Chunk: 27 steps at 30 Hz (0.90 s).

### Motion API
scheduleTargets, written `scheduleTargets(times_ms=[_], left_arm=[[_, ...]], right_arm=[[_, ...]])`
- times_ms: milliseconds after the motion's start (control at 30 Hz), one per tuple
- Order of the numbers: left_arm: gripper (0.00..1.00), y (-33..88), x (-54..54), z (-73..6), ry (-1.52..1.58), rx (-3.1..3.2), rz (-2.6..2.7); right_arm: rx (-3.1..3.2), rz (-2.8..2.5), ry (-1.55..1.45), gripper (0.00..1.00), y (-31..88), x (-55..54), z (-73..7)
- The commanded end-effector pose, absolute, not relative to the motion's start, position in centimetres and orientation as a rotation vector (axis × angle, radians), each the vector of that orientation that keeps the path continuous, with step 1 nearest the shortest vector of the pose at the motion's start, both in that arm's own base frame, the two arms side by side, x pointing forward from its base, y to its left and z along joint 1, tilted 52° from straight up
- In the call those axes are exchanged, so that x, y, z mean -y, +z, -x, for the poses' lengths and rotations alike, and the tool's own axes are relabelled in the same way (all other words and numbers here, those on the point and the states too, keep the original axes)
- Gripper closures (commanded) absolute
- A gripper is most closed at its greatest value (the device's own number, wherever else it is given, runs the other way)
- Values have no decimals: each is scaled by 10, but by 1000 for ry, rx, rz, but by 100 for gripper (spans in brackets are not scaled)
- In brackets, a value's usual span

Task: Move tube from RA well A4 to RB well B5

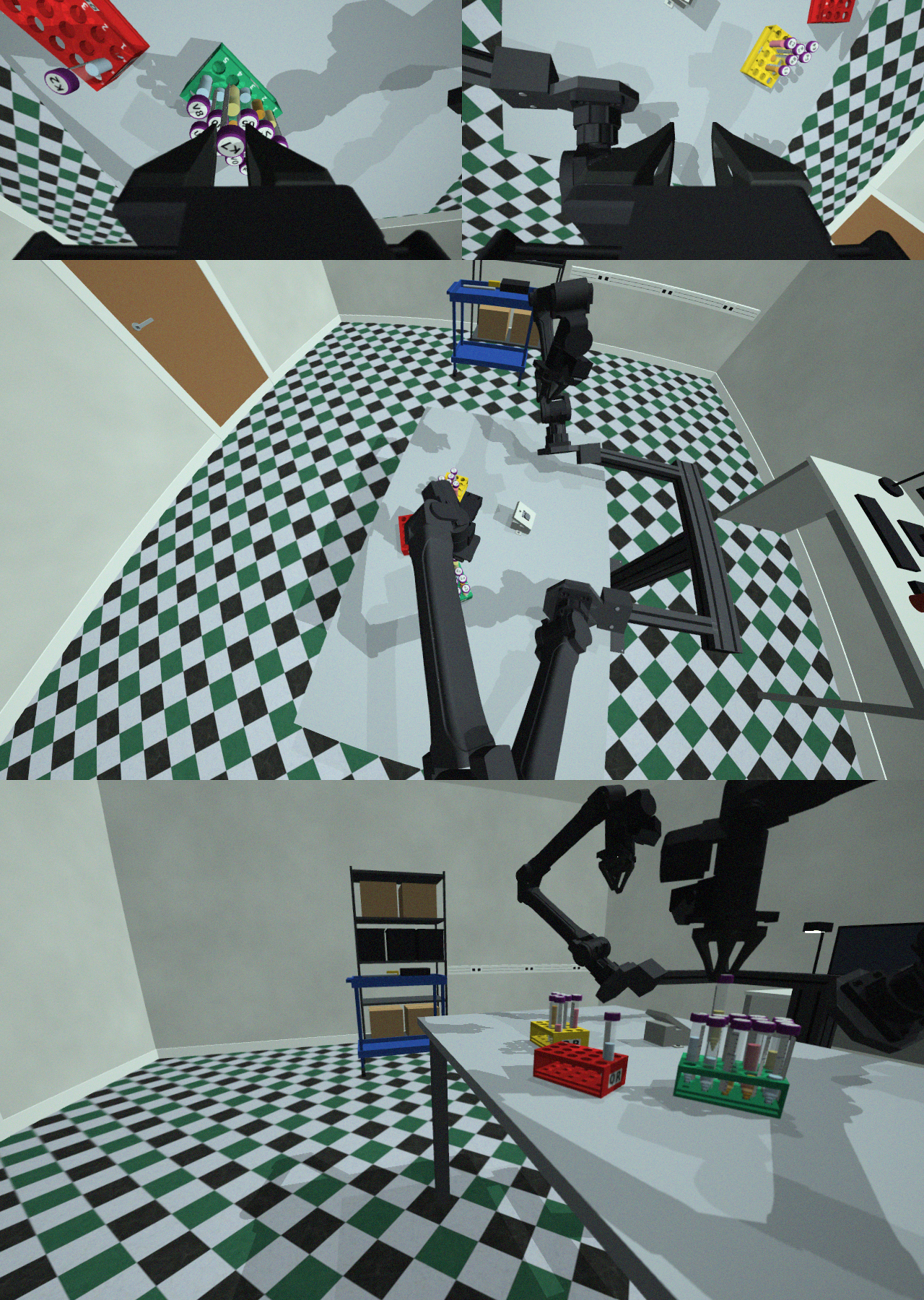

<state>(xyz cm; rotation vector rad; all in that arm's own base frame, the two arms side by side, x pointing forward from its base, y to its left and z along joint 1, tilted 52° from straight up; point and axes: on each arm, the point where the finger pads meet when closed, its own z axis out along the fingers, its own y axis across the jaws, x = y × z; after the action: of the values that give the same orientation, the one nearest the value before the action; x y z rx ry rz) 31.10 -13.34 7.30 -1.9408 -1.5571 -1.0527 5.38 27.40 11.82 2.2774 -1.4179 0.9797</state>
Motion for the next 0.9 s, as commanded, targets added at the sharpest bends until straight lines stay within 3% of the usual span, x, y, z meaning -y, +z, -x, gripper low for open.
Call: scheduleTargets(times_ms=[0,867], left_arm=[[100,91,155,-317,-1085,1598,1969],[100,67,155,-291,-1066,1554,1955]], right_arm=[[1442,-2302,962,70,123,-286,-53],[1442,-2302,962,70,123,-286,-53]])
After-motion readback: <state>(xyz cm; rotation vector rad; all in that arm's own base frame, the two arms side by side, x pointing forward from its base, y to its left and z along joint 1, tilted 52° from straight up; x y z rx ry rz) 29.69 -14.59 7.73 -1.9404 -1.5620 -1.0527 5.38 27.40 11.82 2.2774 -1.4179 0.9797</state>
